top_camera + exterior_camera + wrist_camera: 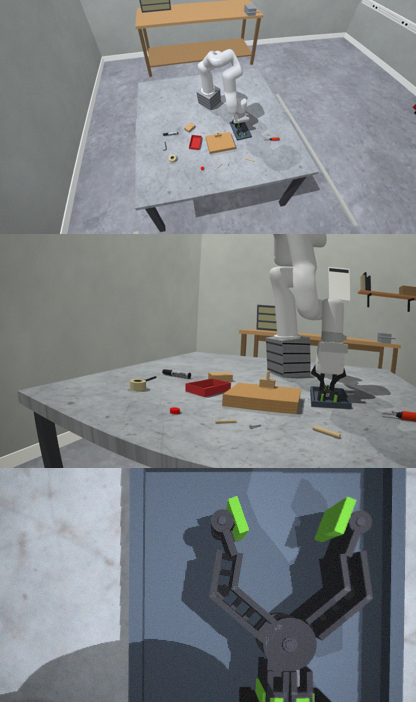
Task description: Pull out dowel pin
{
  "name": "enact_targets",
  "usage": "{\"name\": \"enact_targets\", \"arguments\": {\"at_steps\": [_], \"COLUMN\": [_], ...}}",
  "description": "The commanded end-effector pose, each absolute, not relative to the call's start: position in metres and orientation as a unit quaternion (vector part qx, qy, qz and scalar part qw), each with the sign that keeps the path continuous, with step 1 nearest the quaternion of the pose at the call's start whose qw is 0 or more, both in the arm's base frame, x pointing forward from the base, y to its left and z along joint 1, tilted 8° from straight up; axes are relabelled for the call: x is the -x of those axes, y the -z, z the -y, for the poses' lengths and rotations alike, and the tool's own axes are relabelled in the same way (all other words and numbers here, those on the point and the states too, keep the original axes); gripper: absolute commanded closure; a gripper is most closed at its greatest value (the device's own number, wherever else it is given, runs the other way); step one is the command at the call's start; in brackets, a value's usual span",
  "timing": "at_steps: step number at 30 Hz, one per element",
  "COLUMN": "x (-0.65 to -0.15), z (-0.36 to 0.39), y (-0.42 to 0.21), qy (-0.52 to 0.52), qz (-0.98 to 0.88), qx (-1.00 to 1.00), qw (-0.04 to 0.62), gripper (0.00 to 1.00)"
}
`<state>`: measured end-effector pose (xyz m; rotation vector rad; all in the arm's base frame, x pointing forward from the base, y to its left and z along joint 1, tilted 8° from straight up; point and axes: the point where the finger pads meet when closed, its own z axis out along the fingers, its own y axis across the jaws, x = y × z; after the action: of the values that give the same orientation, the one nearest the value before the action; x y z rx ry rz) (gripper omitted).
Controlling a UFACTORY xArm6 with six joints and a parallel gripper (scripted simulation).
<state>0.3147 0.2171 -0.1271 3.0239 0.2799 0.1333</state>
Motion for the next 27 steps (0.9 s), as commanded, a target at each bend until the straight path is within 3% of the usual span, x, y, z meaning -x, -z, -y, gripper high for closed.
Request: {"name": "enact_targets", "arguments": {"at_steps": [1, 27], "x": [-0.3157, -0.3152], "z": [-0.2179, -0.2184], "y": [0.1262, 0.1214], "qy": [-0.045, -0.045], "qz": [-0.092, -0.092], "qx": [-0.993, -0.993], "qw": [0.05, 0.05], "gripper": [0.73, 0.73]}}
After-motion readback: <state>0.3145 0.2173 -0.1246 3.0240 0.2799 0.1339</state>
